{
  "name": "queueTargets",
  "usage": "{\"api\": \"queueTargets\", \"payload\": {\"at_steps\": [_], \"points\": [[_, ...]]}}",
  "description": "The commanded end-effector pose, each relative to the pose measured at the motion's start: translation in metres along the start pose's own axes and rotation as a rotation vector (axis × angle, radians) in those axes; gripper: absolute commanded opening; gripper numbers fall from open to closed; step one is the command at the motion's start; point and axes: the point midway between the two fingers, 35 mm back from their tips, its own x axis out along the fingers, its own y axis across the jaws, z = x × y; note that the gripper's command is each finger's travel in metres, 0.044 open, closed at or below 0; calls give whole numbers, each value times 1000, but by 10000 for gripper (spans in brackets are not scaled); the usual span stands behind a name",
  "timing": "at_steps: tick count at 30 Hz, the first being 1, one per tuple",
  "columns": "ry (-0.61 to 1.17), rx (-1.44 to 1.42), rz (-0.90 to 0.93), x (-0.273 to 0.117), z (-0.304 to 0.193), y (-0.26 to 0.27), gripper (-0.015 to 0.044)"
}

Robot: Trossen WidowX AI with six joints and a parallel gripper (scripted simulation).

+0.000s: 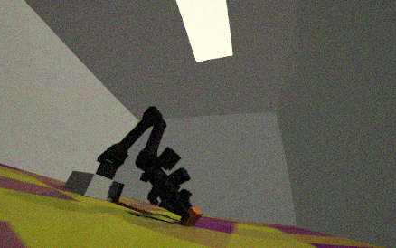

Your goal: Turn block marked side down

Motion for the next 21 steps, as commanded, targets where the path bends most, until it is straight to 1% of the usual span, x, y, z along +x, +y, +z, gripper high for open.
{"api": "queueTargets", "payload": {"at_steps": [1, 12, 21], "points": [[-30, 2, 3, -3, -12, 0, 0], [-181, 0, 0, -18, -13, 0, 0], [-217, 0, -1, -21, -11, 0, 0]]}}
